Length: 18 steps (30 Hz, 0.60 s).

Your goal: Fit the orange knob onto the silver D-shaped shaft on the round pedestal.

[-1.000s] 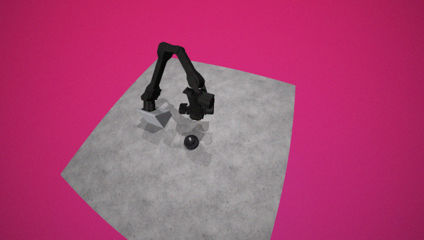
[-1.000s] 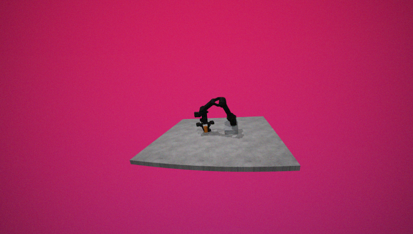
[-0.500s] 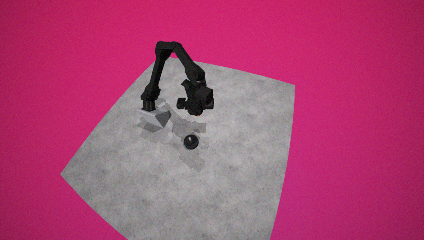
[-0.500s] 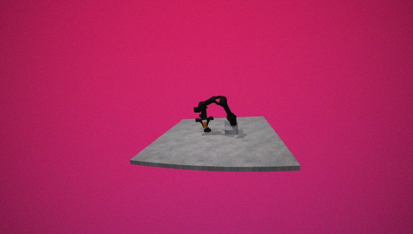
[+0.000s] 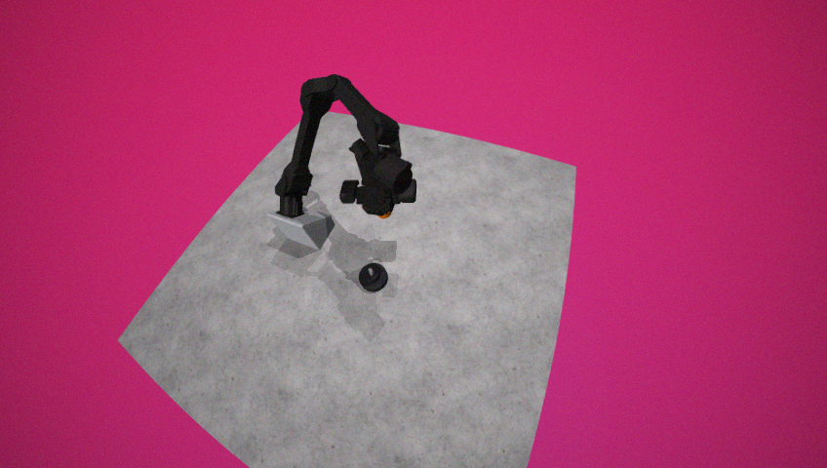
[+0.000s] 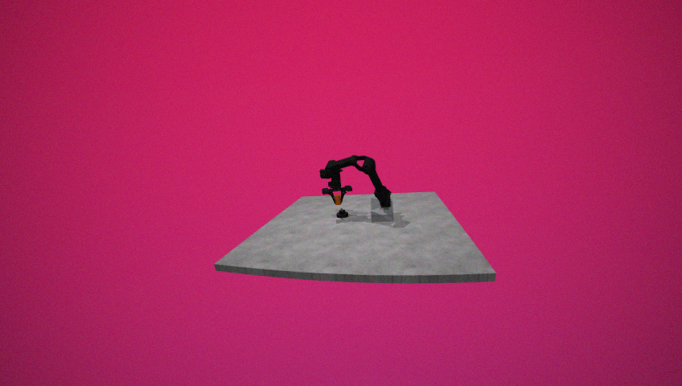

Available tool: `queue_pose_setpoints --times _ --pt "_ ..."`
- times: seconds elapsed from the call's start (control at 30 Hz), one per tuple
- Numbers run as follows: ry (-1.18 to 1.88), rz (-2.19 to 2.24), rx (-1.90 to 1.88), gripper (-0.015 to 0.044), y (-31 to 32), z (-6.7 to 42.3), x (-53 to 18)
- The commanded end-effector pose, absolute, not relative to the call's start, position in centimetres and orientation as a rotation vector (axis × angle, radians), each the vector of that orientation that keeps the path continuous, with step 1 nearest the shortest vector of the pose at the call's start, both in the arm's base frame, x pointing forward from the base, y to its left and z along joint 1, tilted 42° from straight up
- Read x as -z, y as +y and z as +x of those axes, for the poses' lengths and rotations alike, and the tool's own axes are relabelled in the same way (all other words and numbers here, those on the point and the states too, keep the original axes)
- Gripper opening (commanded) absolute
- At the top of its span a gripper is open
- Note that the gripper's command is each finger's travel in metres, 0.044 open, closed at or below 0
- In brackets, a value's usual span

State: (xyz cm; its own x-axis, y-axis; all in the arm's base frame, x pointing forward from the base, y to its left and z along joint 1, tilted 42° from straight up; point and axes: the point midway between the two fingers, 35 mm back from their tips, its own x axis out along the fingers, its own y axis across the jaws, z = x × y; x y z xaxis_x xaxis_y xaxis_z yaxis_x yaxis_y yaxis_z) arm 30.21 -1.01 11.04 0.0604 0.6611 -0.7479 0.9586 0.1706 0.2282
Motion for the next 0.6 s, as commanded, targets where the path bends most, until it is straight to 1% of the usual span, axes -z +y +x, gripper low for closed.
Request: queue_pose_setpoints --times 0.0,0.57 --pt "1.675 1.558 0.486 0.0 -1.5 30.3 -10.9" --pt "1.671 1.555 0.49 0.0 -4.4 31.2 -6.2"
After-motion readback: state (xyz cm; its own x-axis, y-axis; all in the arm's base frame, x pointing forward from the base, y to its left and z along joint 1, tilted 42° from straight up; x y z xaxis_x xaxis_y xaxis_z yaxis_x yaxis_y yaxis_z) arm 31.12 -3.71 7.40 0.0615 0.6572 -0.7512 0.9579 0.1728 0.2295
